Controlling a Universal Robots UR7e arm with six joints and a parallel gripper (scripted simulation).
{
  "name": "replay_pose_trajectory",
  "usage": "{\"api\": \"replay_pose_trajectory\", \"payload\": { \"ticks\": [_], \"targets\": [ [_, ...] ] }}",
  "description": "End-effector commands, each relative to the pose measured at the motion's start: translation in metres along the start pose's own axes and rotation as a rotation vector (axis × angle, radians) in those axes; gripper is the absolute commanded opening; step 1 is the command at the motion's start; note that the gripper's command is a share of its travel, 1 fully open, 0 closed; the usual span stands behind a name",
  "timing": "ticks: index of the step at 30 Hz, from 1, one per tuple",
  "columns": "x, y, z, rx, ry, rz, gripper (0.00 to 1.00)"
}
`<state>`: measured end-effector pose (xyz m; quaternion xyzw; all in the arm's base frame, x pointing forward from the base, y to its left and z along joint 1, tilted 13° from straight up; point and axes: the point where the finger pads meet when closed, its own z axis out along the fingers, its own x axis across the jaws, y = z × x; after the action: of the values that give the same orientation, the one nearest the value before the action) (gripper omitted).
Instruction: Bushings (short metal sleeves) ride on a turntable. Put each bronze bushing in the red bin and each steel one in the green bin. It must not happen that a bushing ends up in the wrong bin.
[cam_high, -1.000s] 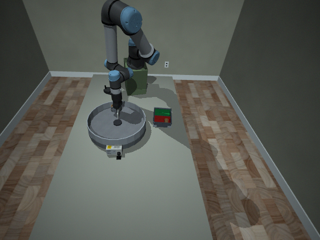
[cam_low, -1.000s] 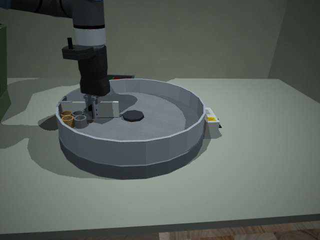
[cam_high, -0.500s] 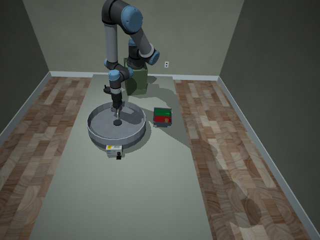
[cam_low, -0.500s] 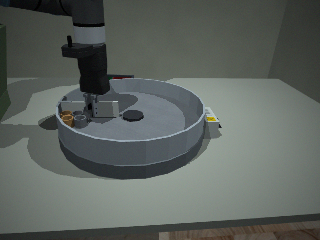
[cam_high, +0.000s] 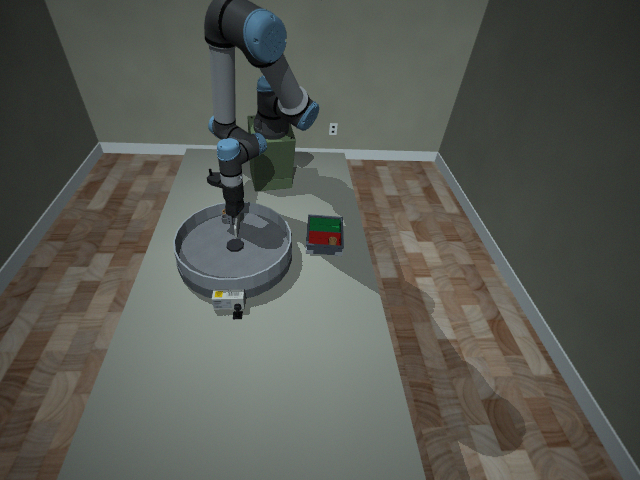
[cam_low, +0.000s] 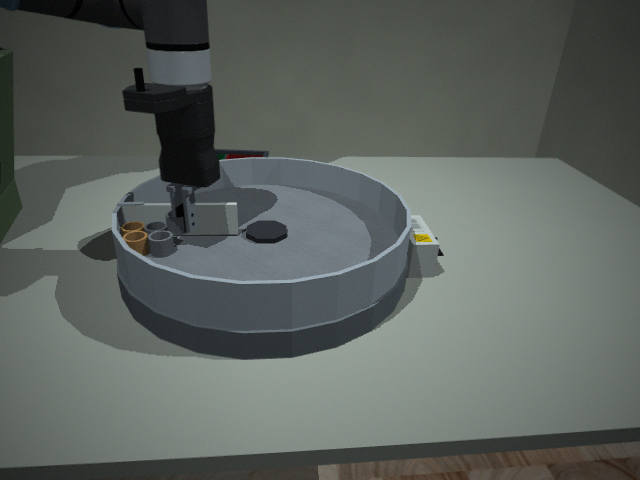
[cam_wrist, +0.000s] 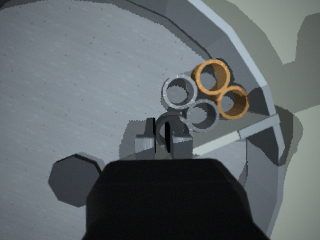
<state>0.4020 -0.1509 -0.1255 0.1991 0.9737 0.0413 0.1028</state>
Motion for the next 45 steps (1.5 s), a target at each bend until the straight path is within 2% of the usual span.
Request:
{"api": "replay_pose_trajectory", "payload": {
  "ticks": [1,39,44,45],
  "targets": [
    [0.0,0.0,-0.002,0.0,-0.001,0.0,0.0],
    [0.0,0.0,-0.011,0.0,-0.001,0.0,0.0],
    [0.0,0.0,-0.036,0.0,-0.001,0.0,0.0],
    [0.0,0.0,-0.036,0.0,-0.001,0.0,0.0]
  ]
}}
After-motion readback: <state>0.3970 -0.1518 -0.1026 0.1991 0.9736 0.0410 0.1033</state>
